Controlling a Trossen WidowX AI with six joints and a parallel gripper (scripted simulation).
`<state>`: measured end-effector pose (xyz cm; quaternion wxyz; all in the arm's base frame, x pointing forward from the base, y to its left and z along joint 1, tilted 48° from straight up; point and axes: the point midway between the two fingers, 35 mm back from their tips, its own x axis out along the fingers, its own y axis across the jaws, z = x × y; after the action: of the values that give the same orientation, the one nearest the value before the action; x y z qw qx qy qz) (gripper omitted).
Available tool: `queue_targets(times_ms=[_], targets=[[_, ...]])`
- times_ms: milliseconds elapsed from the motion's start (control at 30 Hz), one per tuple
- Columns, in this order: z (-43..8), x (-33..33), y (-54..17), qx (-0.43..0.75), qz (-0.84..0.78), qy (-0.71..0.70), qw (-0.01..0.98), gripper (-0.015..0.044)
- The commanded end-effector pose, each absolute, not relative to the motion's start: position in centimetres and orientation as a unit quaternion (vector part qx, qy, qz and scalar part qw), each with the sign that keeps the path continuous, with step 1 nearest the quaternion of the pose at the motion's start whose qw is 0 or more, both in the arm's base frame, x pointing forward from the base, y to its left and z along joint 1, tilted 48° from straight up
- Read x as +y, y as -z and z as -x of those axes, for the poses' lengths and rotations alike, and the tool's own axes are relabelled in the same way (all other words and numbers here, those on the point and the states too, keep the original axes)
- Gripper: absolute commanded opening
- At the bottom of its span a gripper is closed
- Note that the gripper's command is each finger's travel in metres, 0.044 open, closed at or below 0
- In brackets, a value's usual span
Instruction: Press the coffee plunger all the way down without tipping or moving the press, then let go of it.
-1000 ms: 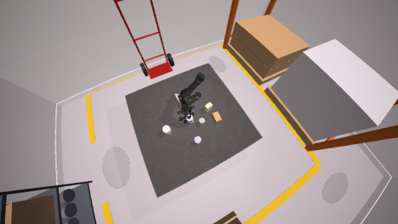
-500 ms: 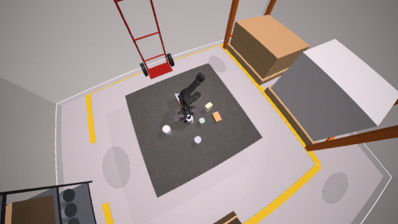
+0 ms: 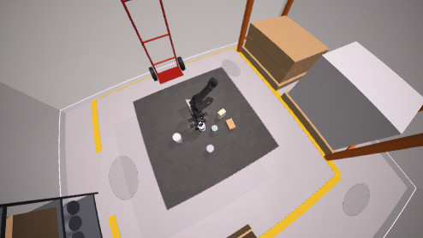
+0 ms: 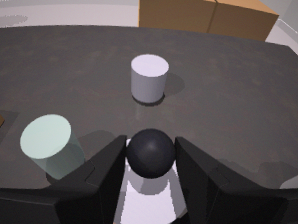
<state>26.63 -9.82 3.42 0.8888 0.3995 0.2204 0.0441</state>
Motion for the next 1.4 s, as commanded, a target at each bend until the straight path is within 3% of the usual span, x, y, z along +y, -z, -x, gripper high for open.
queue_targets(times_ms=[0, 200, 600, 1367], targets=[[-26.6, -9.8, -3.4, 0.221, -0.400, -0.044, 0.889, 0.0120], [-26.6, -9.8, -3.4, 0.221, -0.400, -0.044, 0.889, 0.0120], [-26.6, -9.8, -3.4, 0.221, -0.400, -0.044, 0.889, 0.0435], [-23.5, -14.6, -9.5, 0.229, -0.405, -0.042, 0.884, 0.0440]])
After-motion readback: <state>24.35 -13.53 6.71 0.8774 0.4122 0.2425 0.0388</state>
